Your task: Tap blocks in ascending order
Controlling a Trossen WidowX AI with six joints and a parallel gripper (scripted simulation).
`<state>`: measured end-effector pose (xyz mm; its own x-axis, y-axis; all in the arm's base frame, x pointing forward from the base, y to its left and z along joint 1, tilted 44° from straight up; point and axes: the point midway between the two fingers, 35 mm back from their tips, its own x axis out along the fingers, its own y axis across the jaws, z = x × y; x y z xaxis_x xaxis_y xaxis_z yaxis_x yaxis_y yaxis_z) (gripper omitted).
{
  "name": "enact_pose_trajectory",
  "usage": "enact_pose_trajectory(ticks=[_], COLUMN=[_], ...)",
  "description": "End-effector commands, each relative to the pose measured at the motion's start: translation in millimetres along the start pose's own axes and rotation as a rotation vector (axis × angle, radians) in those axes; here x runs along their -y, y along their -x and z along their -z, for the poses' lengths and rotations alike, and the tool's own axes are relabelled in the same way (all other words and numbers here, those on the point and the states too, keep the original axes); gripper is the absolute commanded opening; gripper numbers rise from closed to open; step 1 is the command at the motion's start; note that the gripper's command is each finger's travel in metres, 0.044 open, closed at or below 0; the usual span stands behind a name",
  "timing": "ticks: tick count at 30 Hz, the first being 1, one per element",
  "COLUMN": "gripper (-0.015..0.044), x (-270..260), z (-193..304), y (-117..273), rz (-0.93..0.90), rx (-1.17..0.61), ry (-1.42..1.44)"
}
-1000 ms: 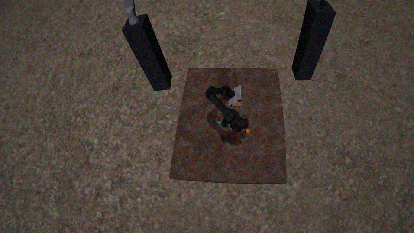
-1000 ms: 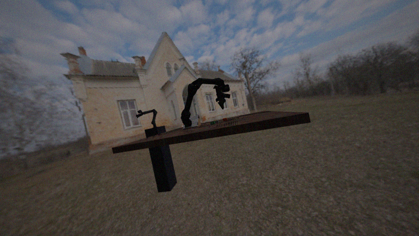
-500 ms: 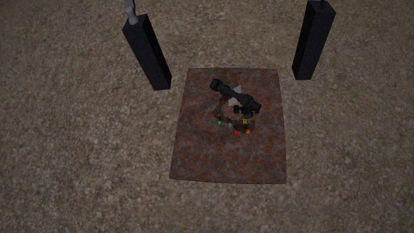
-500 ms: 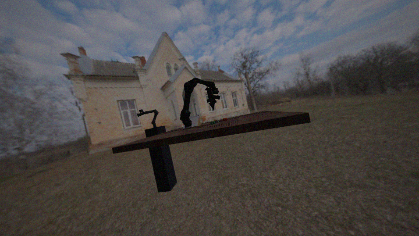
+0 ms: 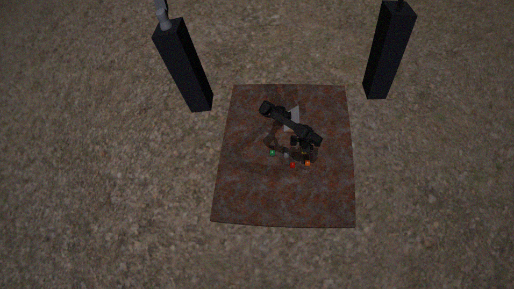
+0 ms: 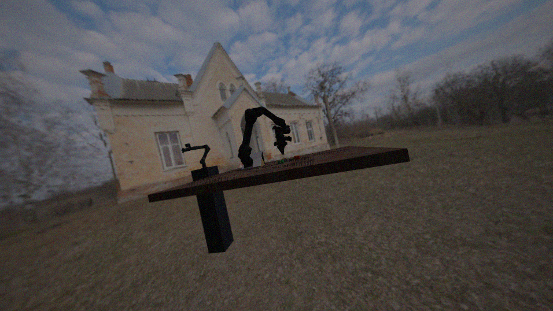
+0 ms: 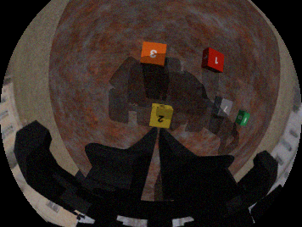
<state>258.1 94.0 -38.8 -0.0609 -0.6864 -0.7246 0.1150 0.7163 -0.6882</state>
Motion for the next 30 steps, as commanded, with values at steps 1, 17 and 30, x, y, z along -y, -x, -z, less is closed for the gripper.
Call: enact_pose_trajectory(ticks=[1, 17, 30], gripper=[0.002, 0.002, 0.002], x=[-1.3, -1.3, -1.8], z=[0.4, -0.3, -0.5], y=[-5.9, -30.4, -14.5], rz=[-0.005, -0.004, -0.007], rx=[0.018, 0.018, 0.018], ry=[0.008, 0.007, 0.005])
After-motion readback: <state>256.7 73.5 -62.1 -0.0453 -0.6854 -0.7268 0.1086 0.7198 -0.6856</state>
